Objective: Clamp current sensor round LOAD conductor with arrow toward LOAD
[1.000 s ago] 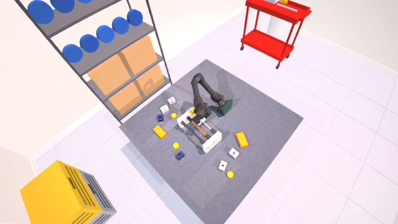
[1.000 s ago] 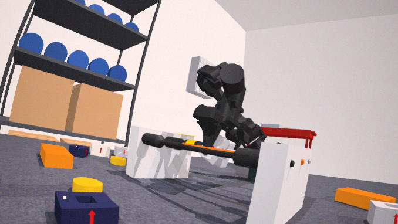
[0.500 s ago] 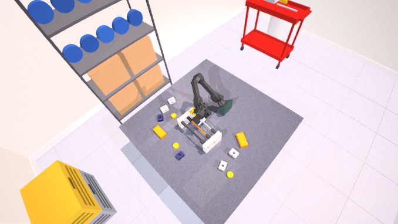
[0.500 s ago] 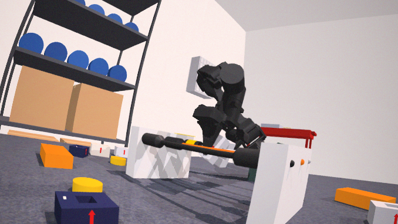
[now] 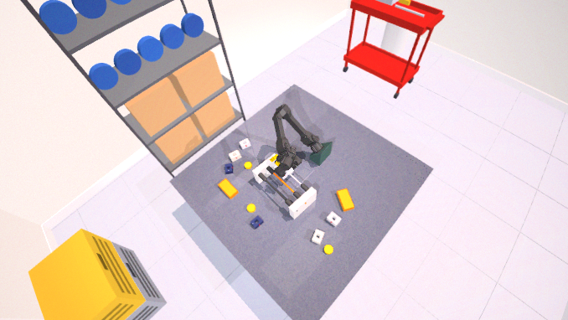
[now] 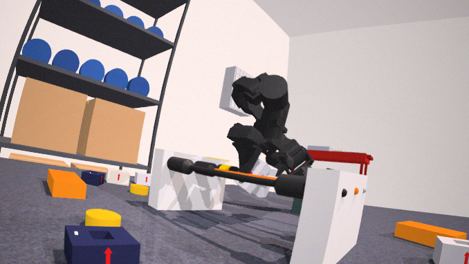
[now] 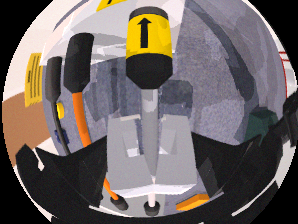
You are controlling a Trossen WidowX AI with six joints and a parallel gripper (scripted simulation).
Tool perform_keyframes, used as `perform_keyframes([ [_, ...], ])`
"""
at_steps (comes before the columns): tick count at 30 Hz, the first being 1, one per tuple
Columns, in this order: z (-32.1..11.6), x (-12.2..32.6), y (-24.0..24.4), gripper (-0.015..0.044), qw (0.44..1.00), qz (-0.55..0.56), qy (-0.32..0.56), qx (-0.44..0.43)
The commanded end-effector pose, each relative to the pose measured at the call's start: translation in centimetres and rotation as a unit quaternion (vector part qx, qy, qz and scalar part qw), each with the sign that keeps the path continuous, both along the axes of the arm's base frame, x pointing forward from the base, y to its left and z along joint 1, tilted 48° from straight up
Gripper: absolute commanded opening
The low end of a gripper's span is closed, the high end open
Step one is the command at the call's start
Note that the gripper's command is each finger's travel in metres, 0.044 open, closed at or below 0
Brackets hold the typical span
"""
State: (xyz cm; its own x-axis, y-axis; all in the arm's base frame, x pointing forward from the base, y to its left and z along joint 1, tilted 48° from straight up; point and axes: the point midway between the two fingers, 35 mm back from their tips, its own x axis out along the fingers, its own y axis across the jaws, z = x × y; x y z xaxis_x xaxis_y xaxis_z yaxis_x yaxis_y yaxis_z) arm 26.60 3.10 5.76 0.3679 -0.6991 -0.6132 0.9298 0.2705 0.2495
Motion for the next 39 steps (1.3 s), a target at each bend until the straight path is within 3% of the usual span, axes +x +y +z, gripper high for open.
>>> perform_keyframes([
  [1,0.02,0.06,0.03,0.0,1.0,0.0,-0.002,0.0],
  [23,0.02,0.06,0.03,0.0,1.0,0.0,-0.002,0.0],
  [39,0.03,-0.03,0.09,0.042,1.0,0.004,-0.003,0.001],
])
